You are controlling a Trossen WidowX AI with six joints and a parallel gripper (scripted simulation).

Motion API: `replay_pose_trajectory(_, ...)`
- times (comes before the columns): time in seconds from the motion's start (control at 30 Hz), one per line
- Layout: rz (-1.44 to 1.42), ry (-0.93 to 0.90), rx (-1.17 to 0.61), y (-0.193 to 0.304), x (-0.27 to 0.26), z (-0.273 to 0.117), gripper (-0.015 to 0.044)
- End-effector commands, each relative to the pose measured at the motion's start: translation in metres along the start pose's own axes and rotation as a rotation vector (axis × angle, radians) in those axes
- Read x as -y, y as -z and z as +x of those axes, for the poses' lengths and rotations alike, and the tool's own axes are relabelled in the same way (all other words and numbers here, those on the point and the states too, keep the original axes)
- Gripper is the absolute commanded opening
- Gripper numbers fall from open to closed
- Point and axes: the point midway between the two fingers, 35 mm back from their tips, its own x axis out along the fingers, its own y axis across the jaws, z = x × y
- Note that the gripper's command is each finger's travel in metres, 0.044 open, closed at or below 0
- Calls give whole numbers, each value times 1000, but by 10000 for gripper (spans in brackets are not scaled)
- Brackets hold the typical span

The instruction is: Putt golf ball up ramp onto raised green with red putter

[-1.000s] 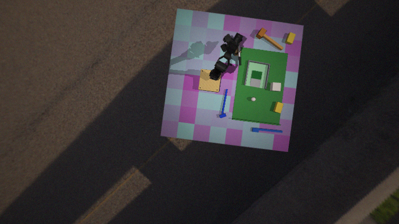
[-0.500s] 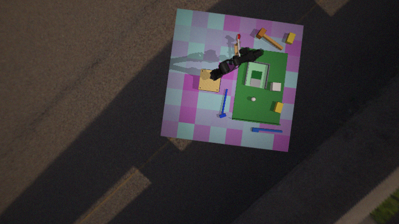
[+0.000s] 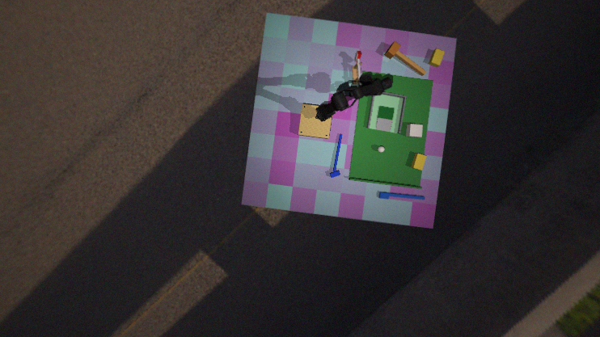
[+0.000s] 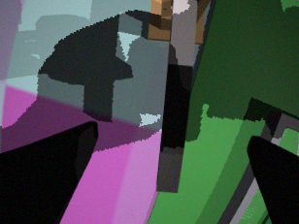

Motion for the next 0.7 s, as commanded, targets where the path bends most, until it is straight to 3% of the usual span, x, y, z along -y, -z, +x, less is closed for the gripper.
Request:
replay_pose_trajectory(0.0, -3, -1, -5, 4, 0, 12, 440)
replay_pose_trajectory(0.67, -3, -1, -5, 12, 0, 41, 440)
